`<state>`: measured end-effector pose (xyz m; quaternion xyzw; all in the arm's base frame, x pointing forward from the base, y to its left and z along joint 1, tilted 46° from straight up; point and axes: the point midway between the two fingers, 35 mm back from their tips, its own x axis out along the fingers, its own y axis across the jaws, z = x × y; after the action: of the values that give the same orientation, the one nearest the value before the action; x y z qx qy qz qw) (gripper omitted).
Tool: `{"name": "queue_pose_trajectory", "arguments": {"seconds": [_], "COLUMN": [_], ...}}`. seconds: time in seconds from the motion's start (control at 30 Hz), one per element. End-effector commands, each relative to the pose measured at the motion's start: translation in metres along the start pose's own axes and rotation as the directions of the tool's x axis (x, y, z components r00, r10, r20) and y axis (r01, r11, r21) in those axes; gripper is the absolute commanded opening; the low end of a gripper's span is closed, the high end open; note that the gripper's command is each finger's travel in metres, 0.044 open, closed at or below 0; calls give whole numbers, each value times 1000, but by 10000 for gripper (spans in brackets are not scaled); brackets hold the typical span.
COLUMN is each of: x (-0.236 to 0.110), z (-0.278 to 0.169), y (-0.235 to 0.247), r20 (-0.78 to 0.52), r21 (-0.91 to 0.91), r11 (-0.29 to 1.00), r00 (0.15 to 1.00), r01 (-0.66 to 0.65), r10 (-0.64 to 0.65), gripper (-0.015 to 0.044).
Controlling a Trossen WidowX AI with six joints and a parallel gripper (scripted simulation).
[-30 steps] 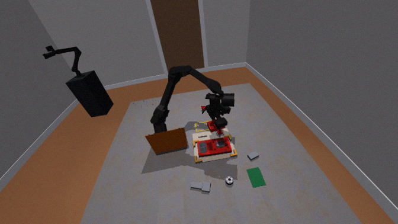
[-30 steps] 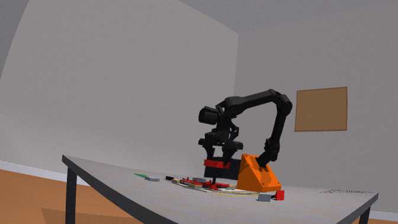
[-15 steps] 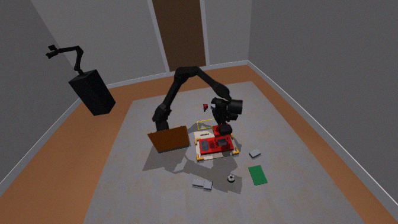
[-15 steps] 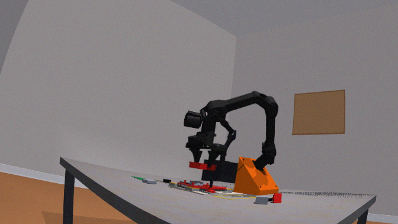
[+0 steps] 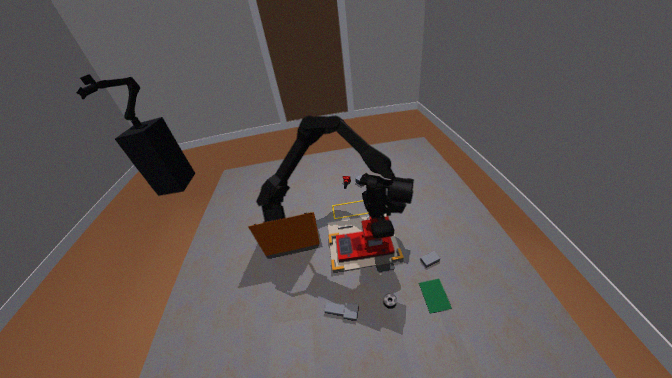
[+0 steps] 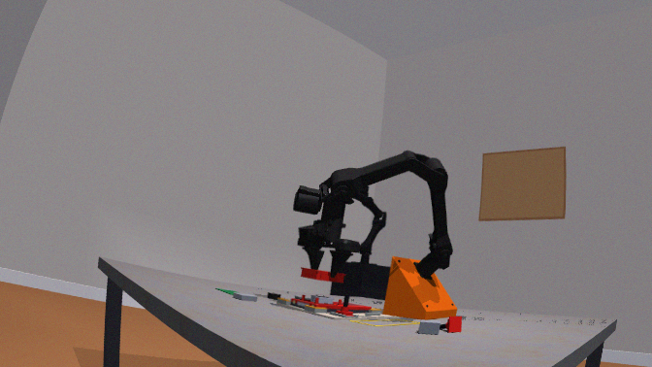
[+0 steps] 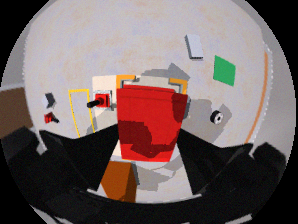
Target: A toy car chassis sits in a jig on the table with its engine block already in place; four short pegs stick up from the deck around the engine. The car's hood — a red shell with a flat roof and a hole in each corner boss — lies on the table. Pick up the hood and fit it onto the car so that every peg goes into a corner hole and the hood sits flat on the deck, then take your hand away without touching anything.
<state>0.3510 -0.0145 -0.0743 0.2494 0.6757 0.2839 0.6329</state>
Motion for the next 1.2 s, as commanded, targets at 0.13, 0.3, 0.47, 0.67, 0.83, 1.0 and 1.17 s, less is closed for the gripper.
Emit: {"name": "queue_pose_trajectory", "arguments": {"seconds": [0.13,0.3,0.47,0.67,0.83,1.0,1.17], "x": [39,40,40,40,40,40,40], "z": [-5,-6,-6,-5,-5,-6,-6], "y": [1,2,2,3,3,3,3], "r20": [-13,-13,-13,-13,-13,-13,-13], "r21": [10,10,10,10,10,10,10], "r11": [1000,1000,1000,1000,1000,1000,1000], "r00": [1000,1000,1000,1000,1000,1000,1000], "r01": [-11,-11,-11,-11,-11,-11,-11], "r10": [11,11,11,11,11,11,11], "gripper": [0,0,0,0,0,0,0]}}
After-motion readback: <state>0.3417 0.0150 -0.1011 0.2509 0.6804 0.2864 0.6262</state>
